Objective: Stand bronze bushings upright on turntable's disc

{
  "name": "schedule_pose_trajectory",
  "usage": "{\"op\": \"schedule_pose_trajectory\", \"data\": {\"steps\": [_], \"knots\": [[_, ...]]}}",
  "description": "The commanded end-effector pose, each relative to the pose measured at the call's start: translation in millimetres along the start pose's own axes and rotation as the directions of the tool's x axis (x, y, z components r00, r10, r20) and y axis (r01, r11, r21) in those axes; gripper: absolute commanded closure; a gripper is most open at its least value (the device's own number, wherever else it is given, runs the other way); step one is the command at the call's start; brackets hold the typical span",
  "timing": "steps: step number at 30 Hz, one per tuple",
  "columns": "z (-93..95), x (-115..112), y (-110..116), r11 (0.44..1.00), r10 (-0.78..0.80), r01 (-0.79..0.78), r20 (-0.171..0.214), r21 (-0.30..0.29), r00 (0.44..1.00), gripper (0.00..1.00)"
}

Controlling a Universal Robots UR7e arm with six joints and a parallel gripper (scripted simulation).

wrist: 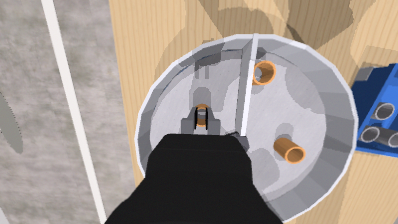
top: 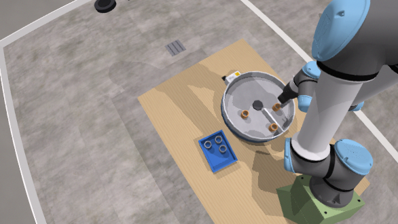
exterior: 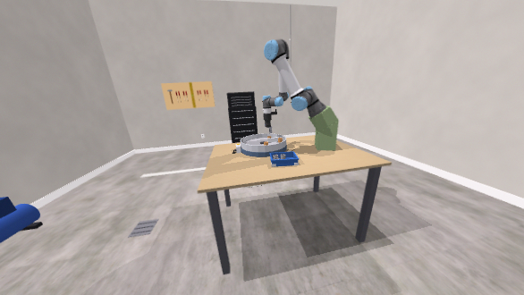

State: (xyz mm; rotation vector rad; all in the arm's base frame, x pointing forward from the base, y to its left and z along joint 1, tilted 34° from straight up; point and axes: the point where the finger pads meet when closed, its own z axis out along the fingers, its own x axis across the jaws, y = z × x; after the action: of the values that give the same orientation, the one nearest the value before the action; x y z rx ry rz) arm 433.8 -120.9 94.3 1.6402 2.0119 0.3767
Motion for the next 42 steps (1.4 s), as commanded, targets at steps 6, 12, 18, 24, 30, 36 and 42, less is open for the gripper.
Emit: {"op": "schedule_pose_trajectory", "data": {"steps": [6,12,18,24,30,36,42], "knots": [[-0.2,-0.2,-0.3,1.0,0.001,-0.001,0.0,0.0,1.0,0.62],[-0.5,-0.2,-0.2,1.0,0.001,-0.001,0.001,-0.001,1.0,0.0],[-4.3,-0.5,-0.6,1.0,0.001,-0.001,0.001,-0.001,1.0,0.0],[-10.2,0.1,-1.1,1.0,0.001,-0.001,0.0,0.0,1.0,0.0],[-24.8,-0.2,-0.7,1.0,0.001,-0.001,0.001,-0.001,1.0,0.0],[-44.7,-2.0,1.1,1.0,0.0,0.0,0.004,-0.003,1.0,0.0],[-58.3,-2.3,1.5,1.0,0.0,0.0,0.004,-0.003,1.0,0.0]]}}
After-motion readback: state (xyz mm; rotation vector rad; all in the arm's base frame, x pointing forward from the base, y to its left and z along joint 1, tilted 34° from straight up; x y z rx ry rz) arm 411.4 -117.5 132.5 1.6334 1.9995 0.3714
